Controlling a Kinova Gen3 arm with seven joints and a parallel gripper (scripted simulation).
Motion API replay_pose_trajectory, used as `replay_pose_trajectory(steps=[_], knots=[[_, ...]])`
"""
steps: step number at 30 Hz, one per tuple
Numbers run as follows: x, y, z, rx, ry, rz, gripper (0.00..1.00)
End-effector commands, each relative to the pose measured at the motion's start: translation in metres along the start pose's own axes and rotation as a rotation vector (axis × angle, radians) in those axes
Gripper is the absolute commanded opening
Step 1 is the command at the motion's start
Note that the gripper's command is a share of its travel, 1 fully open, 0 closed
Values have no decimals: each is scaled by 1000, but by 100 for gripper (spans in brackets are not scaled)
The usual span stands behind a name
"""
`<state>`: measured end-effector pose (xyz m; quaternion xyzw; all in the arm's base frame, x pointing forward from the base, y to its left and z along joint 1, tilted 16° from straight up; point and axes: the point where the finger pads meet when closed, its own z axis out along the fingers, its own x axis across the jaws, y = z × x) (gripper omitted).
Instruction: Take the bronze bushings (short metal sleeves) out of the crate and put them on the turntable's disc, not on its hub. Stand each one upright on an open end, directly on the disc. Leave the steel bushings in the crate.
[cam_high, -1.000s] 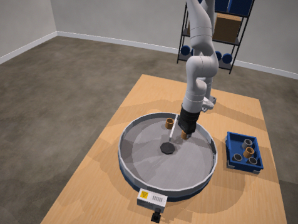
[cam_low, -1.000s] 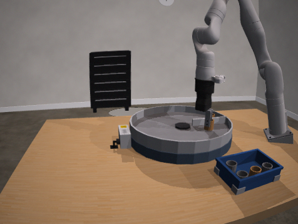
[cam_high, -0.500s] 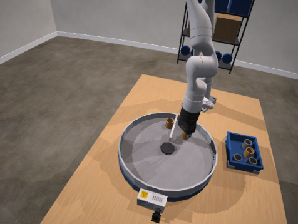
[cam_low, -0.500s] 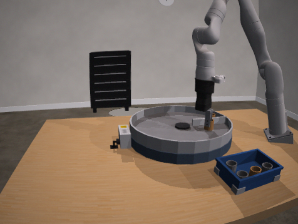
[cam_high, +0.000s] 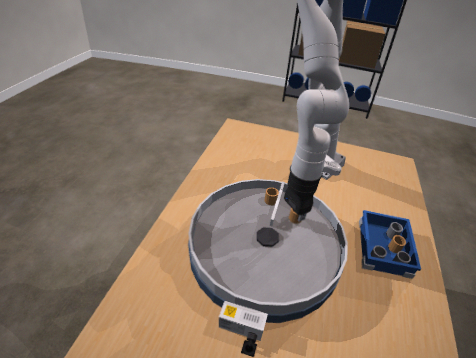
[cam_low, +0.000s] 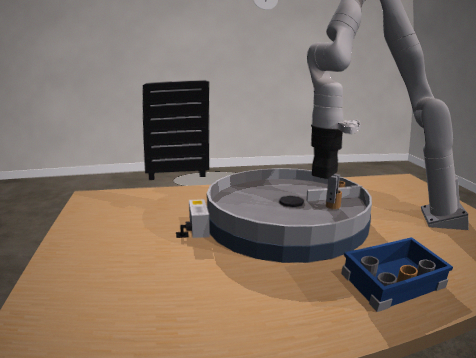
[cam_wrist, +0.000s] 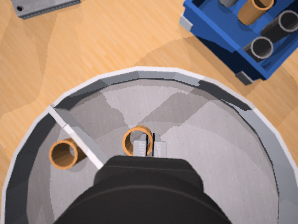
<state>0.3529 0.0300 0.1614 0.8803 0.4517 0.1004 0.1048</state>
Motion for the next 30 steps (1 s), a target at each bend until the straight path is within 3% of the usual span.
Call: replay_pose_trajectory(steps=[1, 30], knots=[[0, 0, 0, 0, 0, 0, 0], [0, 0, 5, 0, 0, 0, 0]])
